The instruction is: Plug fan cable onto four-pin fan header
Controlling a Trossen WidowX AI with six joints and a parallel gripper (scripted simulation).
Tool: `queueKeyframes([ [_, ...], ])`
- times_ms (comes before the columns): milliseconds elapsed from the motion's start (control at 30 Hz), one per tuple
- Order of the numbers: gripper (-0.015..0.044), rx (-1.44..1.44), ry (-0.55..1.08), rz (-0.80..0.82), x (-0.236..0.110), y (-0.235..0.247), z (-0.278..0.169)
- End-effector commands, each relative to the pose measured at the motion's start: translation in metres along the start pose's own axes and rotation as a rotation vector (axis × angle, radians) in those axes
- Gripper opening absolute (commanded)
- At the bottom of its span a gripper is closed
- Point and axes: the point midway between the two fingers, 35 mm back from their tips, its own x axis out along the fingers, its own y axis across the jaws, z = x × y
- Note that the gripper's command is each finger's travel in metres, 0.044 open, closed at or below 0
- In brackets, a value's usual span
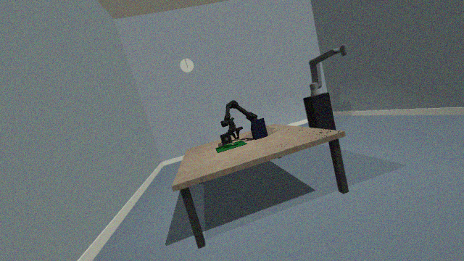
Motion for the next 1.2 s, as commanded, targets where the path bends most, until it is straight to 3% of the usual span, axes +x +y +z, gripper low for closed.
queueKeyframes([
  [0,0.0,-0.012,-0.035,0.051,0.004,0.008,0.001],
  [1167,0.0,-0.023,-0.373,0.271,0.032,0.019,0.001],
])
